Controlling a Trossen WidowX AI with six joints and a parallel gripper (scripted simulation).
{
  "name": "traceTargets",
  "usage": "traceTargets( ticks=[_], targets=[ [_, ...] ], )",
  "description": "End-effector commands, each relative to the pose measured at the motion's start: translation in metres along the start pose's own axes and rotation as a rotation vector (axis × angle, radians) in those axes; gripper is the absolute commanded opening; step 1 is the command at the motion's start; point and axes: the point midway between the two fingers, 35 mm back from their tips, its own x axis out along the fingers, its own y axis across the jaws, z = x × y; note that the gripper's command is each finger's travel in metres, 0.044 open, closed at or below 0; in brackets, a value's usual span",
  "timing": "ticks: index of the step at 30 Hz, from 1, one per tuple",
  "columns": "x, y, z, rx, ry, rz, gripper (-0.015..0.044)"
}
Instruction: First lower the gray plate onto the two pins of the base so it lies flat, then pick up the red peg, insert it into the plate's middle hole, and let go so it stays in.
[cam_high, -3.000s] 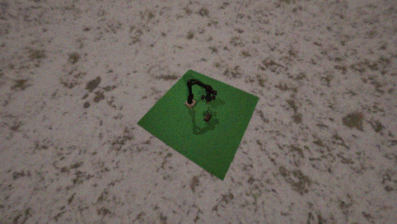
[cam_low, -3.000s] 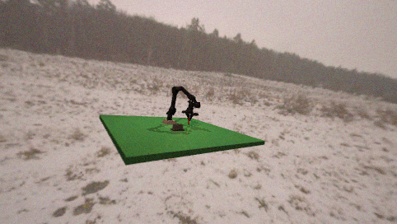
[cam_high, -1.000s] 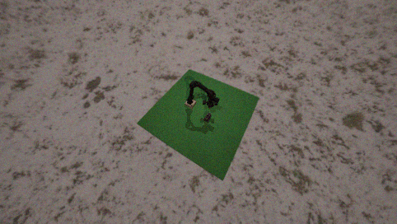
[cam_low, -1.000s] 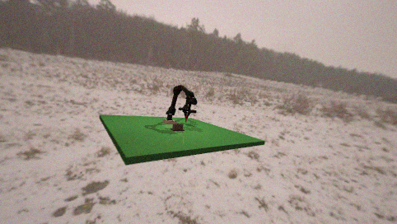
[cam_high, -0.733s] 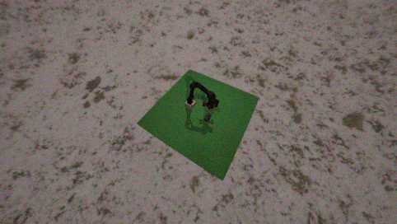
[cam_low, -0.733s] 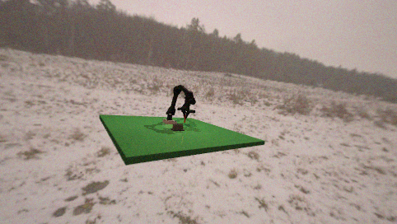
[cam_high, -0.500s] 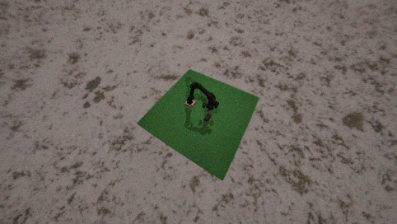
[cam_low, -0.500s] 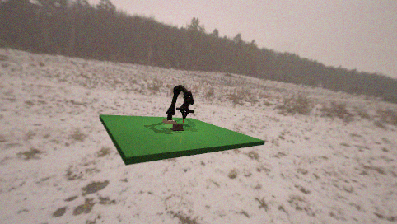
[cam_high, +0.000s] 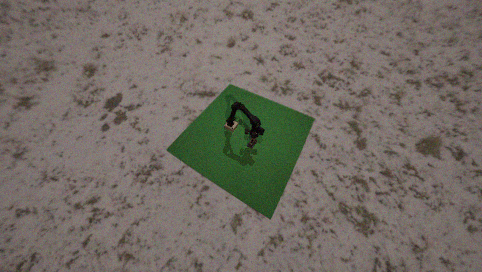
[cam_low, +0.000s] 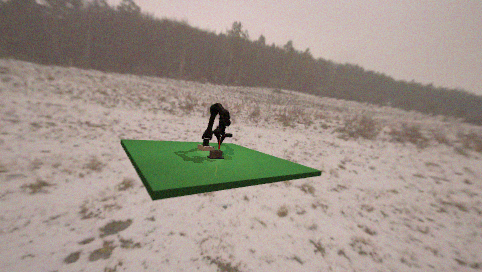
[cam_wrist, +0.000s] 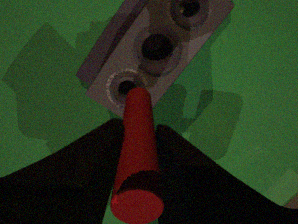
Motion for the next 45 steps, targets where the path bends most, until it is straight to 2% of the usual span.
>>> traceTargets(
  ticks=[1, 7, 45],
  targets=[
    [-0.003, -0.002, 0.014, -0.003, -0.008, 0.010, 0.0000],
    [-0.003, -0.007, 0.028, -0.003, -0.009, 0.011, 0.0000],
    [-0.003, -0.009, 0.027, -0.003, -0.009, 0.011, 0.0000]
  ],
)
